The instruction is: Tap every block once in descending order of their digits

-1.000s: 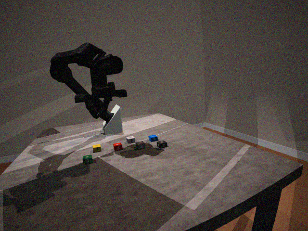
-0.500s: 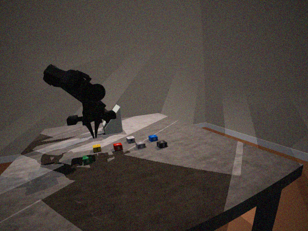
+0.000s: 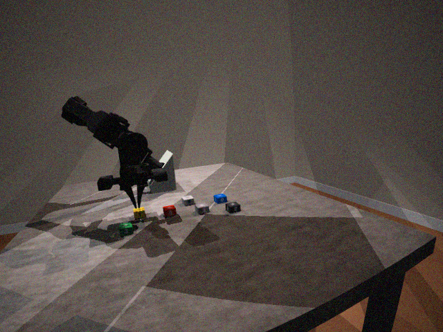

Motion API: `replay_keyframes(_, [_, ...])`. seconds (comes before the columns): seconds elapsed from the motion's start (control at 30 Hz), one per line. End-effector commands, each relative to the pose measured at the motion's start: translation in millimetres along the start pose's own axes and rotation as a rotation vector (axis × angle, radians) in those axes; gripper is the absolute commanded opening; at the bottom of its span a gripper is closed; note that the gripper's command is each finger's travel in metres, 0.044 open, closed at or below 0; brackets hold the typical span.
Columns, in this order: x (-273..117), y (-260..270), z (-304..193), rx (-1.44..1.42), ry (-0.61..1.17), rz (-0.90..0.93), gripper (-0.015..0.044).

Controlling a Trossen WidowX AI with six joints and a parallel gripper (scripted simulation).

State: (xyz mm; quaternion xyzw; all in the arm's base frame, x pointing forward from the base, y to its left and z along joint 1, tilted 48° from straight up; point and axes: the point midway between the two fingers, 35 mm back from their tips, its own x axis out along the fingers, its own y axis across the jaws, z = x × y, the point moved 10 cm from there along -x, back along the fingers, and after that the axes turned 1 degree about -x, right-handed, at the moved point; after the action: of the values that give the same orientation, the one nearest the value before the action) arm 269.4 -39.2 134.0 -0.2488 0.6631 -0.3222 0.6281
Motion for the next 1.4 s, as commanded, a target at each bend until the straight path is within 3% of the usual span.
replay_keyframes(0.0, [6,0,-1,-0.007,0.003,-0.007,0.0020])
replay_keyframes(0.33, [15,0,-2,-0.007,0.003,-0.008,0.0020])
replay_keyframes(0.63, [-24,1,0,-0.008,0.003,-0.005,0.0020])
replay_keyframes(0.83, [-94,1,-1,-0.009,0.004,-0.004,0.0020])
replay_keyframes(0.97, [-96,4,0,-0.009,0.004,-0.003,0.0020])
replay_keyframes(1.37, [-108,187,23,-0.011,-0.001,0.023,0.0020])
